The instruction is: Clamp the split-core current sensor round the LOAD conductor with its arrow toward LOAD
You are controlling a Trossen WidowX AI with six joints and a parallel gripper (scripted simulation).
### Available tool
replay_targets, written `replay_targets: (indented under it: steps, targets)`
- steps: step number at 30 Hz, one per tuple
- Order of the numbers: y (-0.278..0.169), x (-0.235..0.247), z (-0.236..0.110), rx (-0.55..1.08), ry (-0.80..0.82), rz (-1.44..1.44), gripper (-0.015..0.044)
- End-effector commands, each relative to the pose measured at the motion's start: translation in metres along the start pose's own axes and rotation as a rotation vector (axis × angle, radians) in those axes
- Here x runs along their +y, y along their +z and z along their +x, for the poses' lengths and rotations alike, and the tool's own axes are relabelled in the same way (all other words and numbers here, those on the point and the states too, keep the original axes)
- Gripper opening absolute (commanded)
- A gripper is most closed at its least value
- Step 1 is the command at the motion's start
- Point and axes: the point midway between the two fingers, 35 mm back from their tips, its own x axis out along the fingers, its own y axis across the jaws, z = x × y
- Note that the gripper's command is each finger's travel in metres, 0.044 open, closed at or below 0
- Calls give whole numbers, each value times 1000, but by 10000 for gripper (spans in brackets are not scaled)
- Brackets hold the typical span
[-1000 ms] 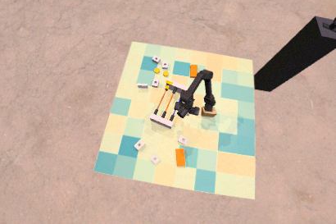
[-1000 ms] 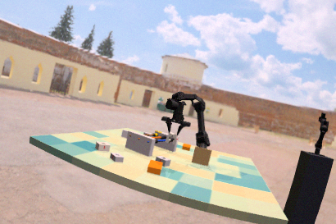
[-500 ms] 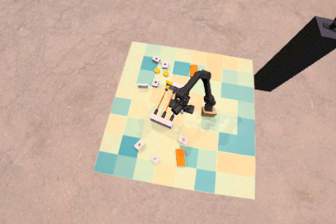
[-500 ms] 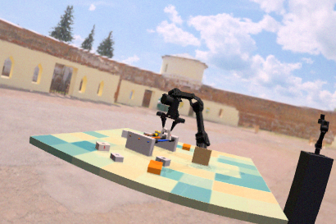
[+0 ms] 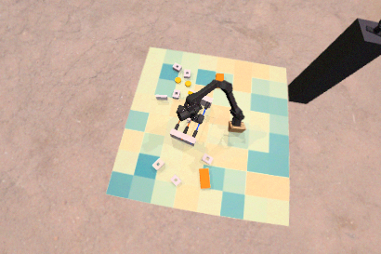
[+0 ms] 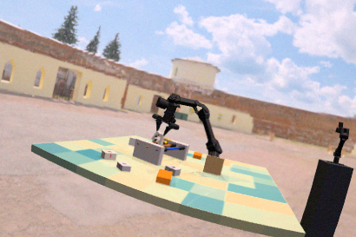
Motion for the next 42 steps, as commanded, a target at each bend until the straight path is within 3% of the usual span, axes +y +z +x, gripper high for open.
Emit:
replay_targets:
  steps: [1, 42]
  targets:
    - [9, 29, 8, -21, 45, 28, 0]
    - [10, 35, 58, -18, 46, 37, 0]
